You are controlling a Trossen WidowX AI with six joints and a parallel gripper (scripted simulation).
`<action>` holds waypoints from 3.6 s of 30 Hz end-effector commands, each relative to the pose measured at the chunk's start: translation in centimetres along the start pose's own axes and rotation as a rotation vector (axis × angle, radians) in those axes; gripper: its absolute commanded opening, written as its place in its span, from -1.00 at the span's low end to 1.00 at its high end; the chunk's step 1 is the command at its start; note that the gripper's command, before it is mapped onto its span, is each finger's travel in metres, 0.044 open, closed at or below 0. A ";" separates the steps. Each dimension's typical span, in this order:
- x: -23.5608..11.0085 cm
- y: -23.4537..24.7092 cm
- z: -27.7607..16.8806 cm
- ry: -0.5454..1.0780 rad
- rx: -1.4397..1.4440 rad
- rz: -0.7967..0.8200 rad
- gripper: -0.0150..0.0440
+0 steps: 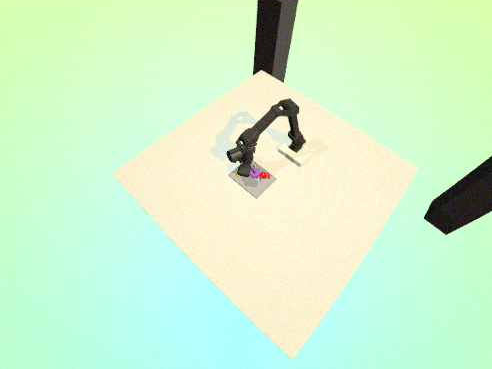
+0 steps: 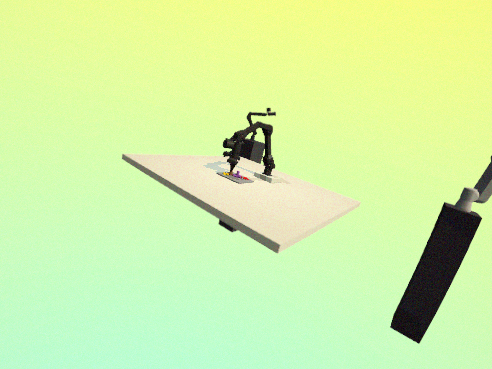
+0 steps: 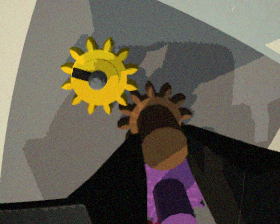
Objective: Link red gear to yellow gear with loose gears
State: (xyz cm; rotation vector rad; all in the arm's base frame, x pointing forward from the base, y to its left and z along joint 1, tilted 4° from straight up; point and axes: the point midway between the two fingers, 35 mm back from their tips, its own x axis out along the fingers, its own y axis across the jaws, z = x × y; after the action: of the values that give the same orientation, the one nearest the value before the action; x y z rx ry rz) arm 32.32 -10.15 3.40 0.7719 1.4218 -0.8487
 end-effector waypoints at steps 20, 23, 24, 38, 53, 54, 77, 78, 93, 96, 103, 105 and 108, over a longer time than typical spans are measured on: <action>-6.4 0.0 0.0 0.000 -0.024 0.000 0.25; -8.9 -0.3 -0.2 0.000 -0.024 0.000 0.52; -8.9 -0.3 -0.2 0.000 -0.024 0.000 0.61; -8.9 -0.3 -0.2 0.000 -0.024 0.000 1.00; -8.9 -0.3 -0.2 0.000 -0.024 0.000 1.00; -8.9 -0.3 -0.2 0.000 -0.024 0.000 1.00; -9.4 2.0 -2.8 0.002 -0.035 0.009 1.00; -9.7 2.8 -4.0 0.003 -0.040 0.013 1.00; -12.8 9.2 -26.9 0.025 -0.033 0.018 1.00; -13.3 8.4 -31.6 0.028 -0.029 0.012 1.00; -13.7 7.2 -35.4 0.029 -0.026 0.006 1.00; -13.7 7.2 -35.4 0.029 -0.026 0.006 1.00; -13.7 7.2 -35.4 0.029 -0.026 0.006 1.00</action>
State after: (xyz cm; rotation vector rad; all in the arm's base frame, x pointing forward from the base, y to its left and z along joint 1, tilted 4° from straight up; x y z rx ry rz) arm 21.33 24.28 16.12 0.7684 1.4510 -0.8107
